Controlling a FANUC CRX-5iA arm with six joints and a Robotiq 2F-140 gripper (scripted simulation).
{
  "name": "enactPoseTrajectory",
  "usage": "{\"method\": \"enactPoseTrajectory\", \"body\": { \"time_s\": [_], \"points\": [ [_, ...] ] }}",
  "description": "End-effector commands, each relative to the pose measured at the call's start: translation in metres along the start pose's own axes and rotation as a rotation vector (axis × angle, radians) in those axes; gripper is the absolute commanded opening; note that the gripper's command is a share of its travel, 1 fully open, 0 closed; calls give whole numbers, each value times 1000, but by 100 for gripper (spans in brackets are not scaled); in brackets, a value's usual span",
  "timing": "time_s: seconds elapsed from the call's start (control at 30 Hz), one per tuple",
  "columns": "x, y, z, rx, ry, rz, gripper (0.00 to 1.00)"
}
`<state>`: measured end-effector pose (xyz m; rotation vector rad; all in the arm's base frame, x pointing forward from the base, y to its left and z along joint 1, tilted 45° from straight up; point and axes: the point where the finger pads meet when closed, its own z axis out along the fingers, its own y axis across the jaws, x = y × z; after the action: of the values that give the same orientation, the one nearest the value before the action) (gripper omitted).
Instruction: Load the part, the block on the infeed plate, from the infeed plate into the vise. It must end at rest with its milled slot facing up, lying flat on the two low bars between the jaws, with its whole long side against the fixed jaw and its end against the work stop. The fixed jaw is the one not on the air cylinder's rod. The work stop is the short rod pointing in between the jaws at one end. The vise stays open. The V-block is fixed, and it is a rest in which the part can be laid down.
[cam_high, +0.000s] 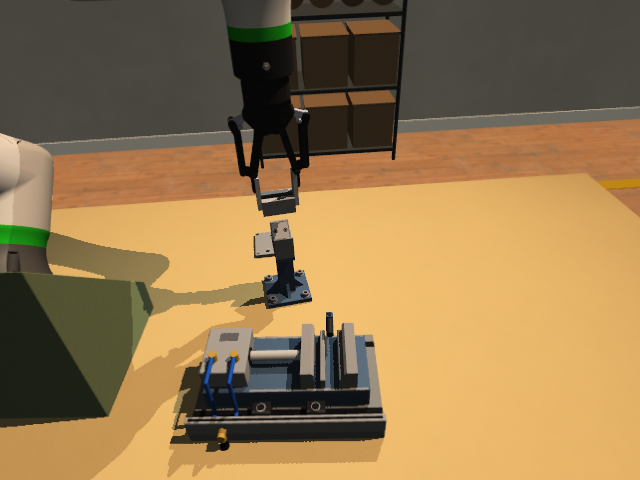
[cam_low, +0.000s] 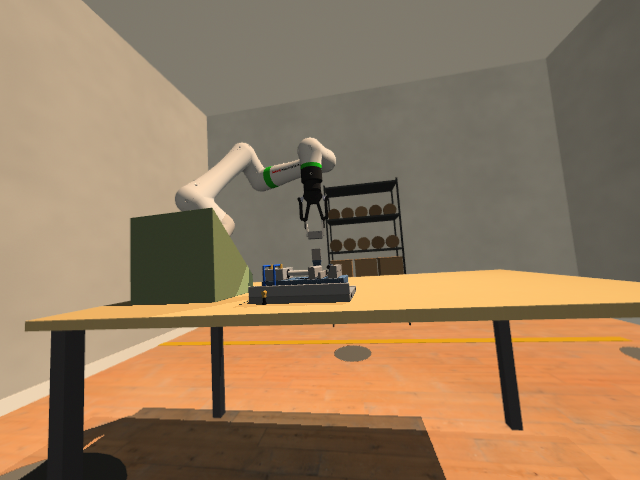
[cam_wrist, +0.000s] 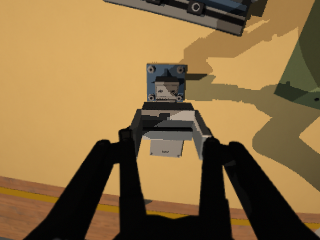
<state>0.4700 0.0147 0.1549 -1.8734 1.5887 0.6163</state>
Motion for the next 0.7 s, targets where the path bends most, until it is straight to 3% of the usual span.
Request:
{"method": "enactPoseTrajectory", "body": {
  "time_s": [0.0, 0.67],
  "points": [
    [0, 0, -4, 0, 0, 0, 0],
    [0, 0, -15, 0, 0, 0, 0]
  ]
}}
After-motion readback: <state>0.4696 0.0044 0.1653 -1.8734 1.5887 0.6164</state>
